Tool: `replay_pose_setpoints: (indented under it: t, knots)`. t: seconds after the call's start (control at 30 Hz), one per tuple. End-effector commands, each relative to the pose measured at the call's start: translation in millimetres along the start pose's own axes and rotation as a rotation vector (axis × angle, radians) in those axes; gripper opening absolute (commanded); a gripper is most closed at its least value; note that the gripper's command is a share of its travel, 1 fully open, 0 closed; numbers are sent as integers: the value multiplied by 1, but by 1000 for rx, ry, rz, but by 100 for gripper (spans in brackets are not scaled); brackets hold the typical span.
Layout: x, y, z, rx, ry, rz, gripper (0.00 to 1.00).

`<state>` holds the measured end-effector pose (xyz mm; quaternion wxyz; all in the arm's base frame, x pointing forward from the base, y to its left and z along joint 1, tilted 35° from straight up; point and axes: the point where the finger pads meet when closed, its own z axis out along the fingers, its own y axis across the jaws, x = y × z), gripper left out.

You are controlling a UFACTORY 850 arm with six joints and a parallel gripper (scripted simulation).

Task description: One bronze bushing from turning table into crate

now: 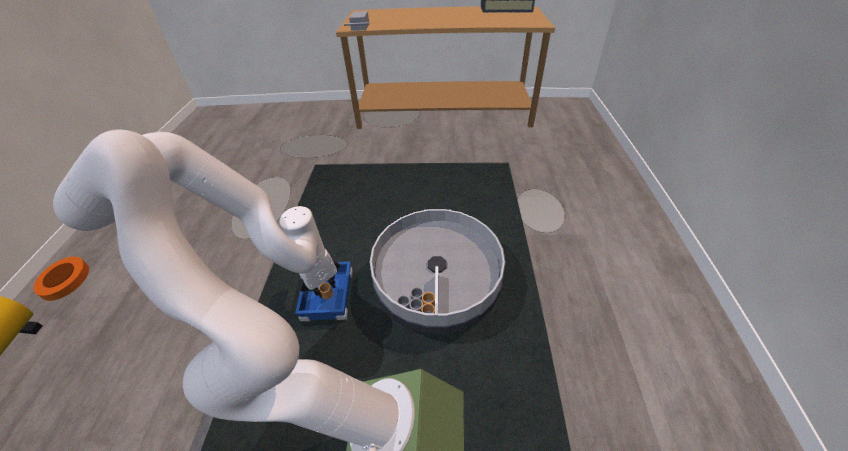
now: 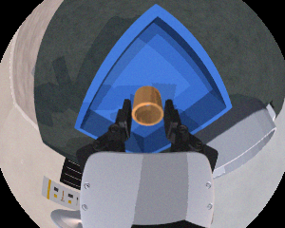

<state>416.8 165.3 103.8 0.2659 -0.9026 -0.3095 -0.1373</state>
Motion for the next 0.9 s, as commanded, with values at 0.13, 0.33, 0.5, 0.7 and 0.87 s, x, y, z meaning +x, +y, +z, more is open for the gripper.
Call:
replay_pose_setpoints:
  t: [0.13, 0.33, 0.5, 0.7, 0.87]
  knots:
    - [1, 0, -23, -1, 1, 0, 48]
    - [1, 0, -46, -1, 1, 0, 48]
    - [0, 0, -65, -1, 1, 0, 48]
    - [0, 0, -69, -1, 1, 0, 48]
    - [0, 0, -69, -1, 1, 0, 48]
